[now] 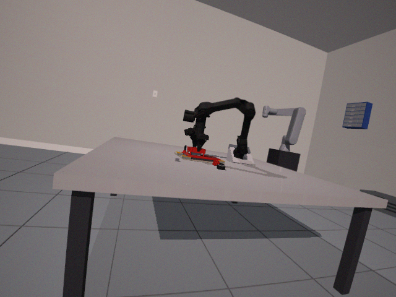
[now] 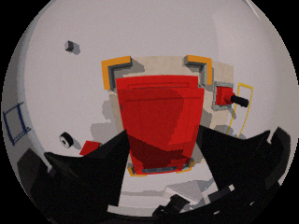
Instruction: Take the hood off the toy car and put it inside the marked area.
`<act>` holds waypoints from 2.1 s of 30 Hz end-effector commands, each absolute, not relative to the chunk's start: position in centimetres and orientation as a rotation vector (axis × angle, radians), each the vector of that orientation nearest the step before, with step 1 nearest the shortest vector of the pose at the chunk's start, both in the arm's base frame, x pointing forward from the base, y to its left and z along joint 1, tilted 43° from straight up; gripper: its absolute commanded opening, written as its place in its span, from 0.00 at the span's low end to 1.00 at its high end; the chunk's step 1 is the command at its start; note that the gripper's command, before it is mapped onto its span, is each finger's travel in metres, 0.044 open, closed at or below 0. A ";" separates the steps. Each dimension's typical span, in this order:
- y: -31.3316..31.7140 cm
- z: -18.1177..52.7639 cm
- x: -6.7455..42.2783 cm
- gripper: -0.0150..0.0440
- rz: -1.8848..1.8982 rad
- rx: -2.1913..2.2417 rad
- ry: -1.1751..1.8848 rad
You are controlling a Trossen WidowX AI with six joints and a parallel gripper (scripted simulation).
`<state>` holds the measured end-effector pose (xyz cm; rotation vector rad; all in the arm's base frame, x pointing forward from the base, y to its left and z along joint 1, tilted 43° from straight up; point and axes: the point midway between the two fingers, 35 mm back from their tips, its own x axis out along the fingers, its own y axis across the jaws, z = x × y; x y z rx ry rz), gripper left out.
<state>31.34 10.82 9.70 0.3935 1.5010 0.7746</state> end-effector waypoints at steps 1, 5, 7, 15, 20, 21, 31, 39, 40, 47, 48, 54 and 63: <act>10.5 10.1 31.6 0.25 0.775 0.382 1.490; 10.3 10.3 31.6 0.25 0.775 0.382 1.490; 10.3 10.4 31.6 0.25 0.775 0.382 1.490; 9.7 11.1 31.8 0.25 0.775 0.382 1.491; 8.5 12.3 32.0 0.25 0.774 0.381 1.491; 8.2 12.6 32.0 0.25 0.773 0.381 1.491; 6.6 12.3 32.4 0.25 0.767 0.388 1.497; 3.0 9.4 33.8 0.25 0.753 0.377 1.496; 2.5 9.1 33.9 0.25 0.752 0.375 1.496; -0.8 6.4 34.4 0.25 0.748 0.369 1.497; -1.3 6.1 34.4 0.25 0.747 0.369 1.496; -4.0 3.9 34.4 0.25 0.748 0.369 1.492; -7.9 0.5 33.7 0.25 0.757 0.369 1.493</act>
